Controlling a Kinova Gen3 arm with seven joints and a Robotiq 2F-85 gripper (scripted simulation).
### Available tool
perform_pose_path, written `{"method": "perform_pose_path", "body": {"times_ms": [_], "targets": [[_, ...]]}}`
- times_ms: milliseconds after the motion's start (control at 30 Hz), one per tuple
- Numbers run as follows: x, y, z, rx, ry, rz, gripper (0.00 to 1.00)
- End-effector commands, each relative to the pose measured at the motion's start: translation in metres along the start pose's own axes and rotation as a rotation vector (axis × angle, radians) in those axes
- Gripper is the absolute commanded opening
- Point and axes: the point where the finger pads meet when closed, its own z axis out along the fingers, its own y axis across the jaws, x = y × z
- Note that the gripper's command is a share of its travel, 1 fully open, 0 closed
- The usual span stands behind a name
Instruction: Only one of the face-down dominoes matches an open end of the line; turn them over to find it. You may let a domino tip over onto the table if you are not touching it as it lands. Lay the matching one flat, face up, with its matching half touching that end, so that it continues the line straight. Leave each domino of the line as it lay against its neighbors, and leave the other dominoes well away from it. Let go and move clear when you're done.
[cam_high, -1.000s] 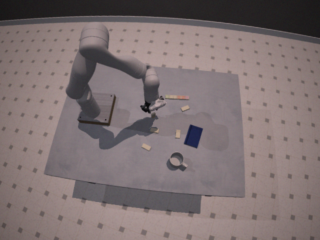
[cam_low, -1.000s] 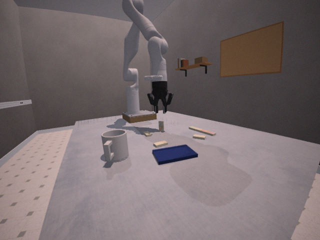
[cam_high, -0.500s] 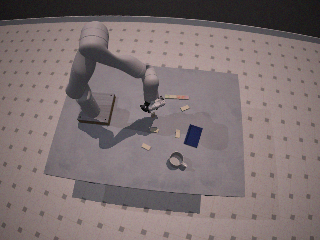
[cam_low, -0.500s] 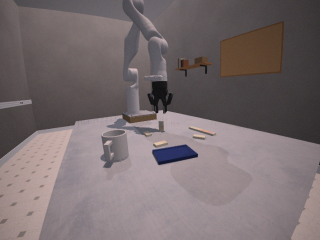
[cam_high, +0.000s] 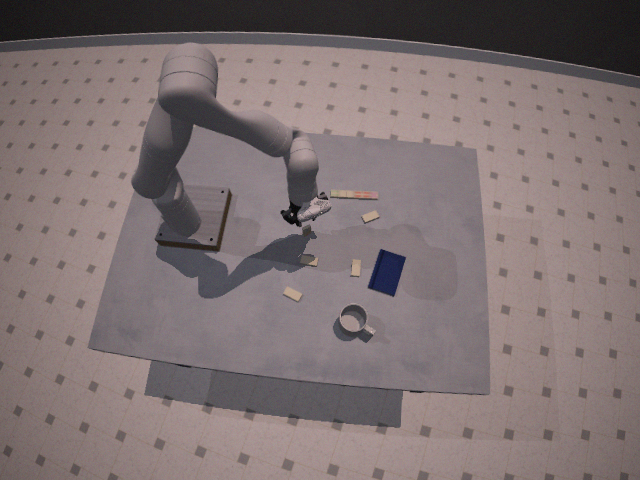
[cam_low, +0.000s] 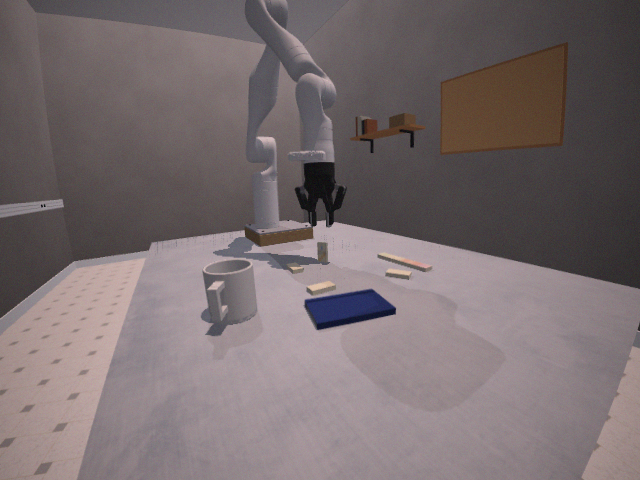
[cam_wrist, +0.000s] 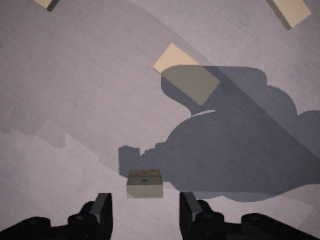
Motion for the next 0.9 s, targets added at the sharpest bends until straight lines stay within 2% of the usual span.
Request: {"method": "perform_pose_path", "body": {"times_ms": [0, 867], "targets": [[0.0002, -0.0004, -0.0005, 0.001, 0.001, 0.000, 0.47], [-0.0001, -0.0004, 0.0051, -0.001, 0.002, 0.000, 0.47]]}}
